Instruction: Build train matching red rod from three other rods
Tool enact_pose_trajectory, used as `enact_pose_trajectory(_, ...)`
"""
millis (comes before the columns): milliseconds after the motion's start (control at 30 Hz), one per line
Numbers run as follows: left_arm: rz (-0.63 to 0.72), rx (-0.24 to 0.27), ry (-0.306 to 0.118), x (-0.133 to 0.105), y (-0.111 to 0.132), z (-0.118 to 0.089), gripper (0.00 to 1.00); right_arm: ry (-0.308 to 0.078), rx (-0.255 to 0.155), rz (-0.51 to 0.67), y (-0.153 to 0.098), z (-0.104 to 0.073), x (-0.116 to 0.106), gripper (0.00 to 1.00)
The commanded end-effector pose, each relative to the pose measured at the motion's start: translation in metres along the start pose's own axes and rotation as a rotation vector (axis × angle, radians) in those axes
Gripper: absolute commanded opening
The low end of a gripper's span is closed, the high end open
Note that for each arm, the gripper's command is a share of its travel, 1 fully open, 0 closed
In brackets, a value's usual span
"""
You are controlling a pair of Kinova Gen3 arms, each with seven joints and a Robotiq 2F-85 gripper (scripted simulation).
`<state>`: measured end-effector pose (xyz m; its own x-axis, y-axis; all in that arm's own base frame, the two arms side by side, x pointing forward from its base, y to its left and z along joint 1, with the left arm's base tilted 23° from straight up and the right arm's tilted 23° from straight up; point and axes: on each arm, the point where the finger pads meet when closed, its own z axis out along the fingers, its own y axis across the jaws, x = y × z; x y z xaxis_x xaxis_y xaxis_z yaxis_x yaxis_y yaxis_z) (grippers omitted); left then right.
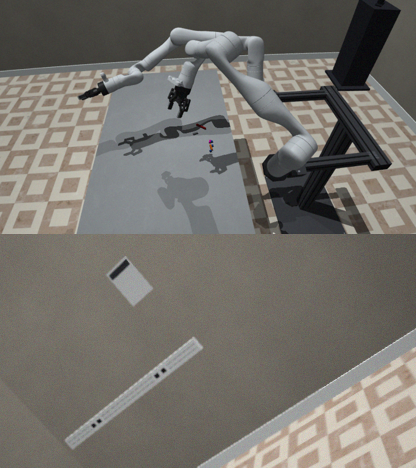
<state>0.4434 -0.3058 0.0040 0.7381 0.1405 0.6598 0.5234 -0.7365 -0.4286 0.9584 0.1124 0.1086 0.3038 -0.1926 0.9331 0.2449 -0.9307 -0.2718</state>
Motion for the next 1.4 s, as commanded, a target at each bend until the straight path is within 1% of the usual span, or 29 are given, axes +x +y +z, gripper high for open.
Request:
enact_pose_trajectory(0, -0.001, -0.002, 0.0, 0.001, 0.0, -0.001, 1.0, 0.003, 0.002, -0.001, -0.002, 0.0, 0.003, 1.0)
enact_pose_trajectory(600, 0.001, -0.002, 0.0, 0.0, 0.0, -0.001, 1.0, 0.003, 0.002, -0.001, -0.002, 0.0, 0.003, 1.0)
enact_pose_trajectory(700, 0.025, -0.006, -0.005, -0.004, 0.001, 0.003, 1.0, 0.003, 0.002, -0.003, -0.001, 0.0, 0.003, 1.0)
enact_pose_trajectory(767, 0.064, -0.012, -0.014, -0.011, 0.001, 0.008, 1.0, 0.004, 0.002, -0.005, 0.0, -0.001, 0.004, 1.0)
enact_pose_trajectory(900, 0.207, -0.04, -0.049, -0.039, 0.002, 0.025, 1.0, 0.007, 0.001, -0.017, 0.003, -0.003, 0.009, 1.0)
enact_pose_trajectory(1033, 0.423, -0.092, -0.107, -0.085, 0.0, 0.047, 1.0, 0.013, 0.0, -0.041, 0.009, -0.007, 0.017, 1.0)
enact_pose_trajectory(1100, 0.423, -0.092, -0.107, -0.085, 0.0, 0.047, 1.0, 0.013, 0.0, -0.041, 0.009, -0.007, 0.017, 1.0)
enact_pose_trajectory(1267, 0.724, -0.191, -0.2, -0.159, -0.013, 0.067, 1.0, 0.023, -0.003, -0.09, 0.023, -0.015, 0.034, 1.0)
enact_pose_trajectory(1367, 0.858, -0.247, -0.245, -0.192, -0.021, 0.071, 1.0, 0.031, -0.005, -0.131, 0.034, -0.023, 0.048, 1.0)
